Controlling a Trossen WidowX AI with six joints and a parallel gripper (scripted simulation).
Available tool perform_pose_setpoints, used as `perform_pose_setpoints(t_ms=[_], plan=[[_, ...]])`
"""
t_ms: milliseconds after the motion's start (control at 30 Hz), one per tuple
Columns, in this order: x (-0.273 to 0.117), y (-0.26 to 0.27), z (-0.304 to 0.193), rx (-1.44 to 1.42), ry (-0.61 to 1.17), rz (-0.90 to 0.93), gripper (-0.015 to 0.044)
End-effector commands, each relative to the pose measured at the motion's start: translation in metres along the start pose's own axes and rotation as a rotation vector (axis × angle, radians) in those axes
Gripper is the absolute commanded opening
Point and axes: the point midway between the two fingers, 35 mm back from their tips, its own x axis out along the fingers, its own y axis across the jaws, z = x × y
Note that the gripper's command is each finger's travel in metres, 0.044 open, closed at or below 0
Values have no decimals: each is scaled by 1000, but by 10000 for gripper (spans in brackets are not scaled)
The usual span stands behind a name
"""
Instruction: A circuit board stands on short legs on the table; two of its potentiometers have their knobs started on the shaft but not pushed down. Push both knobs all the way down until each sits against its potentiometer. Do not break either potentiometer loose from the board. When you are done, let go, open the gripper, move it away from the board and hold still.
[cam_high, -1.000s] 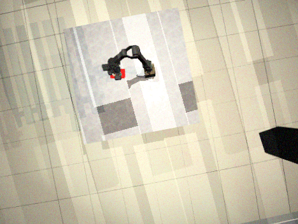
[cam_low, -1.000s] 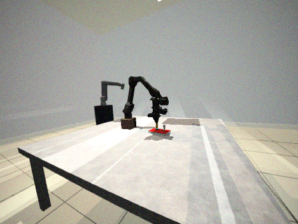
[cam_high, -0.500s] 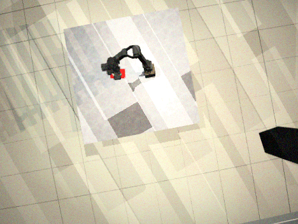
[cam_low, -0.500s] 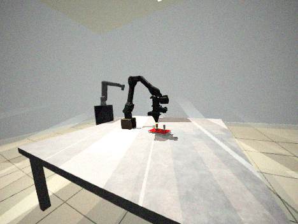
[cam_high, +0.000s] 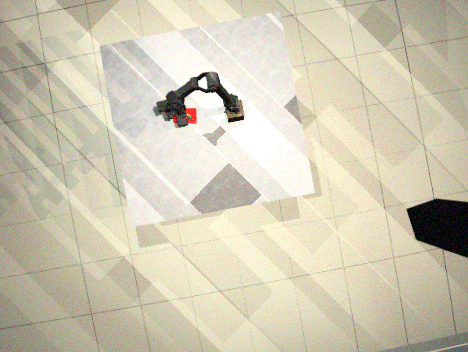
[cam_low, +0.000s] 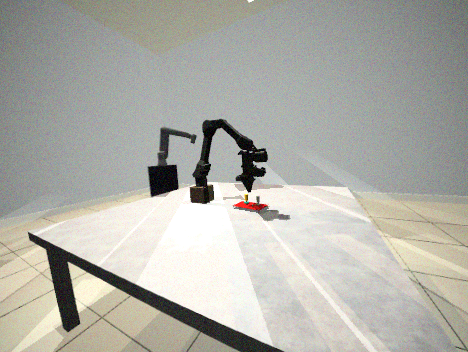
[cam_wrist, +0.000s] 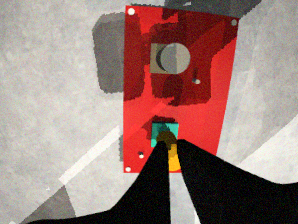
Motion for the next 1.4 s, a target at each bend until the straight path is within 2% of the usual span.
perform_pose_setpoints(t_ms=[0,167,300,433,1367], plan=[[-9,-2,20,0,-7,-5,0],[-28,-8,49,58,28,7,0],[-30,-9,52,66,33,8,0],[-10,-9,51,66,33,8,0],[10,-8,51,66,33,8,0]])
